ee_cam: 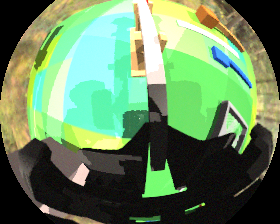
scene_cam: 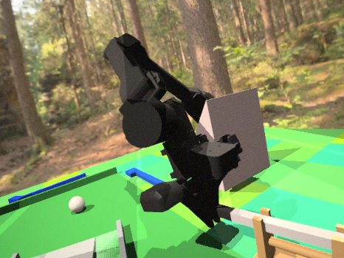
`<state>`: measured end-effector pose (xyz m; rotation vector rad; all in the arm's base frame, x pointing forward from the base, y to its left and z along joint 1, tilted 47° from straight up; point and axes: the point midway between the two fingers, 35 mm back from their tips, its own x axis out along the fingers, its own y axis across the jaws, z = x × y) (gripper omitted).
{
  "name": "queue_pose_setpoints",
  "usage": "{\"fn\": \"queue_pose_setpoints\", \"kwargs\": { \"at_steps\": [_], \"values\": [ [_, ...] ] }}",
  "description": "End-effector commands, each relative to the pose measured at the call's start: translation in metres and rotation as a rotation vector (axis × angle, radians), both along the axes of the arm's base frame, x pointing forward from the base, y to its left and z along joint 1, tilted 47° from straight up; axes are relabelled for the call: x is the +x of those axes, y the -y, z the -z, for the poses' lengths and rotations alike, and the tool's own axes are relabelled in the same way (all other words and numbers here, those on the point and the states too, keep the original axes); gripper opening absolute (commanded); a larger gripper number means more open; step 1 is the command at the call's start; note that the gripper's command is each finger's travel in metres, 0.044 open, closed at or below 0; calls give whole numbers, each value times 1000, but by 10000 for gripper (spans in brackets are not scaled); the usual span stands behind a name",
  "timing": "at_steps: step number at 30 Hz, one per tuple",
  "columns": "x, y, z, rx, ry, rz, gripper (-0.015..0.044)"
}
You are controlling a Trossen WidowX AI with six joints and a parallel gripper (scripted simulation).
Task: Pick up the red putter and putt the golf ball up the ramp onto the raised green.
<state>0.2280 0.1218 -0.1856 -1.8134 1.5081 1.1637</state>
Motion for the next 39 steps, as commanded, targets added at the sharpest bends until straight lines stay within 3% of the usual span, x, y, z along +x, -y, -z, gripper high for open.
{"fn": "queue_pose_setpoints", "kwargs": {
  "at_steps": [1, 18, 22, 39],
  "values": [
    [0, 0, 0, 0, 1, 0, 20],
    [-10, -74, -69, 4, -2, 0, 0],
    [-7, -70, -67, 0, 15, 3, 0],
    [24, -18, -154, -20, 341, 429, 0]
  ]
}}
